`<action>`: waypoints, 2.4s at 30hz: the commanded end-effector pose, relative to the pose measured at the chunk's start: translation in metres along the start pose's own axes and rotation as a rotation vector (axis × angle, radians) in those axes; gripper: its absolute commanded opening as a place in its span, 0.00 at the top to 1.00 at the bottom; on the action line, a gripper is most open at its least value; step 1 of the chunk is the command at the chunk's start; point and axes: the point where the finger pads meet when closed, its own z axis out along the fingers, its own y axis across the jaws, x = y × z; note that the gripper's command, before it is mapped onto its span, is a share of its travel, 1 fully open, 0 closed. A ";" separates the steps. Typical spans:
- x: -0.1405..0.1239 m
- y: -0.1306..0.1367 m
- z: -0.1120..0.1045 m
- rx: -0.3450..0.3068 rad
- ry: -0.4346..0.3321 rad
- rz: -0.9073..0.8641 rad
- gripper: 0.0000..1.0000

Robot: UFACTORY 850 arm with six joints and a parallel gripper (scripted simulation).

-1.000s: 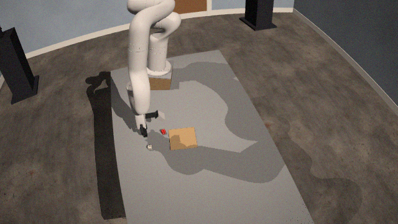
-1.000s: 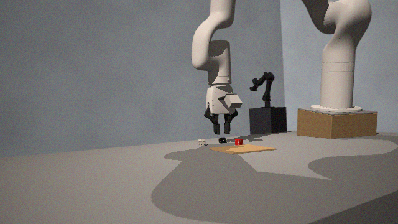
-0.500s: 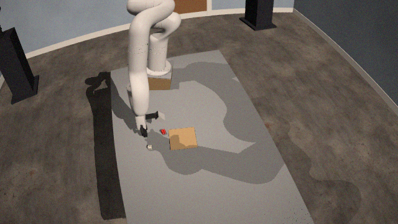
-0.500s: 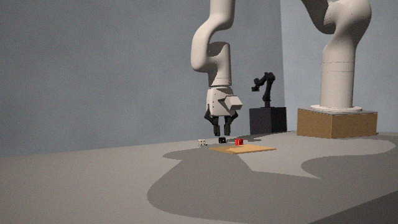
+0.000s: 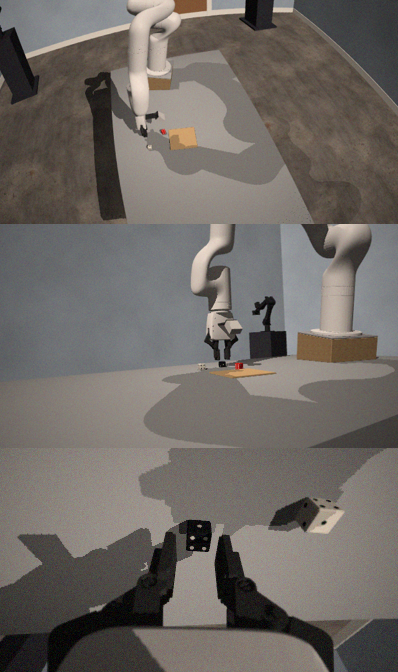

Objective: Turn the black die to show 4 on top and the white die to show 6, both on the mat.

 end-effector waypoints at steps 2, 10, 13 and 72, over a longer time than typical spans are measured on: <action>0.000 0.001 -0.001 -0.002 0.000 0.000 0.64; 0.000 0.001 -0.001 -0.002 0.000 0.000 0.64; 0.000 0.001 -0.001 -0.002 0.000 0.000 0.64; 0.000 0.002 -0.001 -0.002 0.000 0.000 0.64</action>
